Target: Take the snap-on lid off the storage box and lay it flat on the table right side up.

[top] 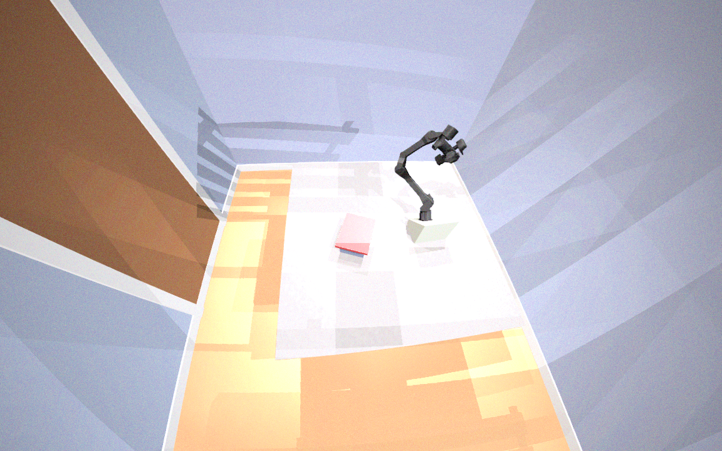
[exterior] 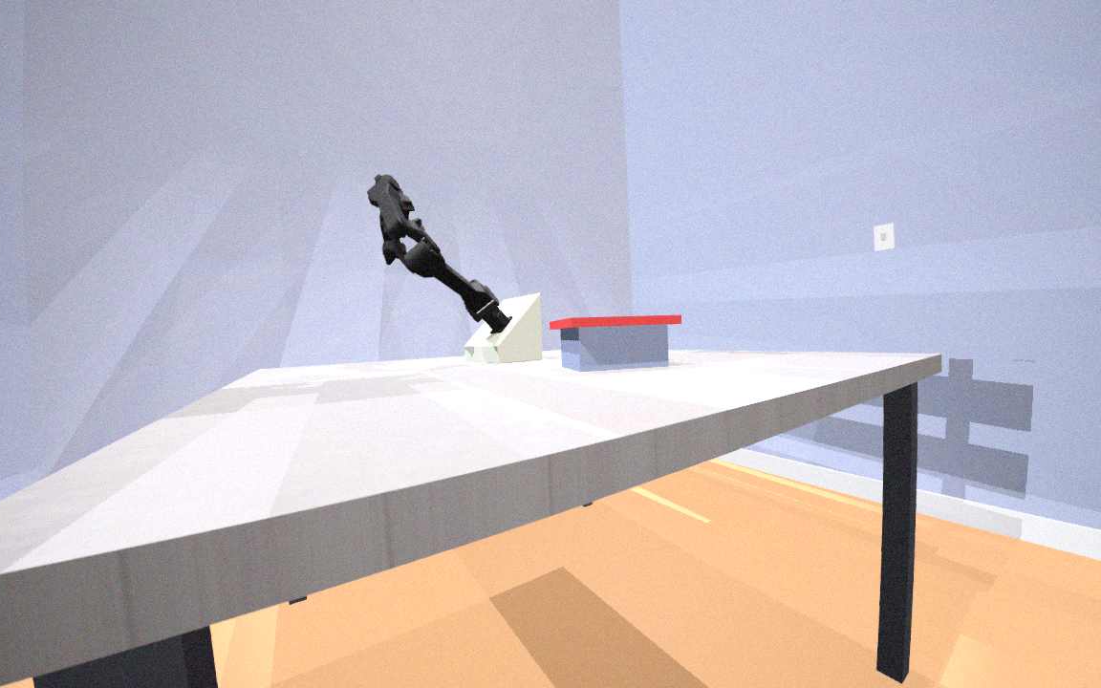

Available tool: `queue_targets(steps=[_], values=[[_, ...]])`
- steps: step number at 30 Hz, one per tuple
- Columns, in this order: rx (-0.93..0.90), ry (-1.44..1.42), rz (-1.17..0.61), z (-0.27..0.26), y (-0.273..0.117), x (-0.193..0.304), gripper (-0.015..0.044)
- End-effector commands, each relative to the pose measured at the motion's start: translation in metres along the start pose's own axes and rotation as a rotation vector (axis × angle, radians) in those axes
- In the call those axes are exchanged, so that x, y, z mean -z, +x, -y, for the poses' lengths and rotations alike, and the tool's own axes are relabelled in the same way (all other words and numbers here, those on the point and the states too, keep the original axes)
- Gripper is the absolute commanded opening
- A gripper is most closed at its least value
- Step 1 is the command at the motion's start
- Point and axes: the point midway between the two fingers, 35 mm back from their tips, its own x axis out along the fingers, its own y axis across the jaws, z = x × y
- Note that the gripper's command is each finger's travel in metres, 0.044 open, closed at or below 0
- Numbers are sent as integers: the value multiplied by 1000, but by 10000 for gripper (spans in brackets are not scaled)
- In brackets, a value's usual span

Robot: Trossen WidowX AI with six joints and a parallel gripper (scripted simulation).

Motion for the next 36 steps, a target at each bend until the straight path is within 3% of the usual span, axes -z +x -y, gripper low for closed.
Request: queue_targets(steps=[1, 7, 14, 24, 32, 36], values=[[-3, -8, 9, -2, 0, -2, 374], [-26, -269, 311, -44, -1, -86, 235], [18, -358, 543, -59, -26, -157, 235], [319, -596, 786, -56, -71, -252, 235], [577, -704, 845, -37, -110, -307, 235], [793, -782, 813, -16, -136, -338, 235]])
